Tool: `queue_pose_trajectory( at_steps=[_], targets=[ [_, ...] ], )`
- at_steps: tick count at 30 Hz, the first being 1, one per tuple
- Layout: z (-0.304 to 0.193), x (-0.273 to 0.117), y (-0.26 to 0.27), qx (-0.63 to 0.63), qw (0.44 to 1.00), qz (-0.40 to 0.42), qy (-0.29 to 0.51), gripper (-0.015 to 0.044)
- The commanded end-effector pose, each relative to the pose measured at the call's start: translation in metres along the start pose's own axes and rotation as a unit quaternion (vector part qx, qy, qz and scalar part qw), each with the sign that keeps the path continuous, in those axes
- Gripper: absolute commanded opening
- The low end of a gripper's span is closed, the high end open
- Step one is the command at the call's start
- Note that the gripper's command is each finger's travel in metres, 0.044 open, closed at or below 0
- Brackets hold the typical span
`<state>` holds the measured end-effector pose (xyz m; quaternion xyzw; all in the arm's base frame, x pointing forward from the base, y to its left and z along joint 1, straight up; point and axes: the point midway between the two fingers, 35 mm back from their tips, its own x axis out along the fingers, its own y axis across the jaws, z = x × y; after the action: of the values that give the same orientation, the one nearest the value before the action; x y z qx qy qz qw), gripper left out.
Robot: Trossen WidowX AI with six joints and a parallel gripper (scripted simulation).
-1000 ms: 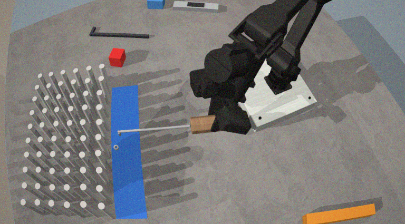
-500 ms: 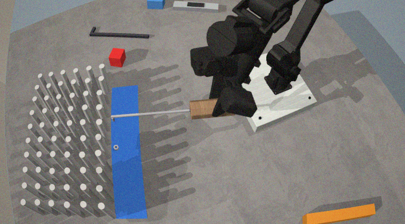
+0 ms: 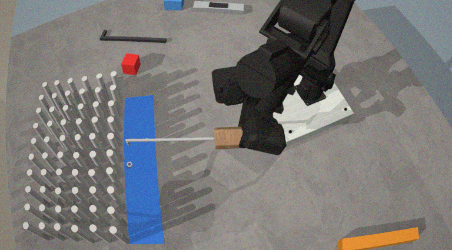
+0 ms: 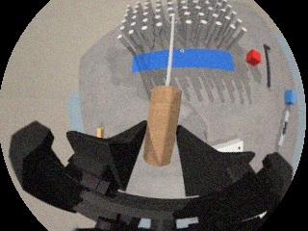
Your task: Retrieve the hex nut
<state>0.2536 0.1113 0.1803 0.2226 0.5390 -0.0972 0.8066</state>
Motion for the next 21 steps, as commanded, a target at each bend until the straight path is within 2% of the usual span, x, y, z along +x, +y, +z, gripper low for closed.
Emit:
queue_pose_trajectory(
  at_steps=[1,21],
  targets=[
    [-0.001,-0.003,0.021,0.020,1.000,-0.011,-0.002,0.0000],
    [-0.044,-0.003,0.105,0.047,0.999,-0.024,0.000,0.0000]
  ],
)
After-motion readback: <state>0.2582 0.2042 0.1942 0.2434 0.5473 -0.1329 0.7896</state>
